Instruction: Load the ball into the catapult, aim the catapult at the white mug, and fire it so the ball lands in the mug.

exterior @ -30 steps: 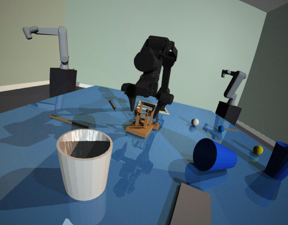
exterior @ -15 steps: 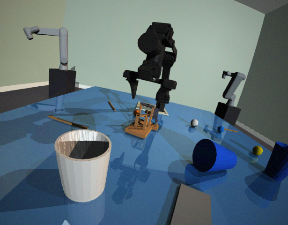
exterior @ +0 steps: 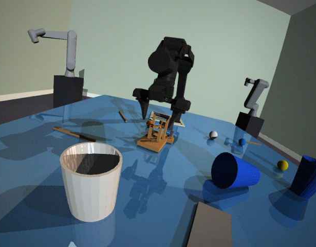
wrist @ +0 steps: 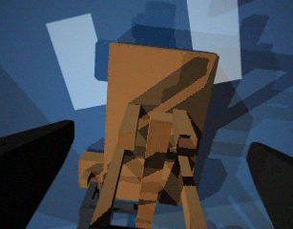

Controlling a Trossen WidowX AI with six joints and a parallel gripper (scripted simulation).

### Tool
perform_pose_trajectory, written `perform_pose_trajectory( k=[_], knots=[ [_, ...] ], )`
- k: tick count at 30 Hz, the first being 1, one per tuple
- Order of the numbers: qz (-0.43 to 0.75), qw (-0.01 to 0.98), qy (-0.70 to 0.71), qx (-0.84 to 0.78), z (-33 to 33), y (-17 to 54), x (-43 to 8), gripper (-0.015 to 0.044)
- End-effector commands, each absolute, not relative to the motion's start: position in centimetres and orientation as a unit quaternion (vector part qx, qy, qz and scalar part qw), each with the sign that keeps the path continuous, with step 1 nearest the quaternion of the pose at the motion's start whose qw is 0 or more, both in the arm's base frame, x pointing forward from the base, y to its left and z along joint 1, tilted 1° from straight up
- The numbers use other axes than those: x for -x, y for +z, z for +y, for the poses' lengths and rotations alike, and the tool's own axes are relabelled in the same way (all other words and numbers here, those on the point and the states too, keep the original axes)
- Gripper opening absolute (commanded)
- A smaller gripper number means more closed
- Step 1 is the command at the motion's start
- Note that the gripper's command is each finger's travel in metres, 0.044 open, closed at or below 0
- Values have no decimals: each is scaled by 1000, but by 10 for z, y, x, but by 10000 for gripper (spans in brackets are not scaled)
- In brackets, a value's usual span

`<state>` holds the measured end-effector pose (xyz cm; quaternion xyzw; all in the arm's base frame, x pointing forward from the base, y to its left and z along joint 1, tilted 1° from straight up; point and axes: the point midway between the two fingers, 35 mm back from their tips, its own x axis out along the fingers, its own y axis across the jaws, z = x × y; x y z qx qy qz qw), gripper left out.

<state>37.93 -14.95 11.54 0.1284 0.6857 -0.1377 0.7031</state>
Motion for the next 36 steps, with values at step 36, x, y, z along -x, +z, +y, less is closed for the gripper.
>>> perform_pose_trajectory(
  k=[36],
  knots=[
    [687,702,-138,-129,-150,66,-379,387]
  ],
)
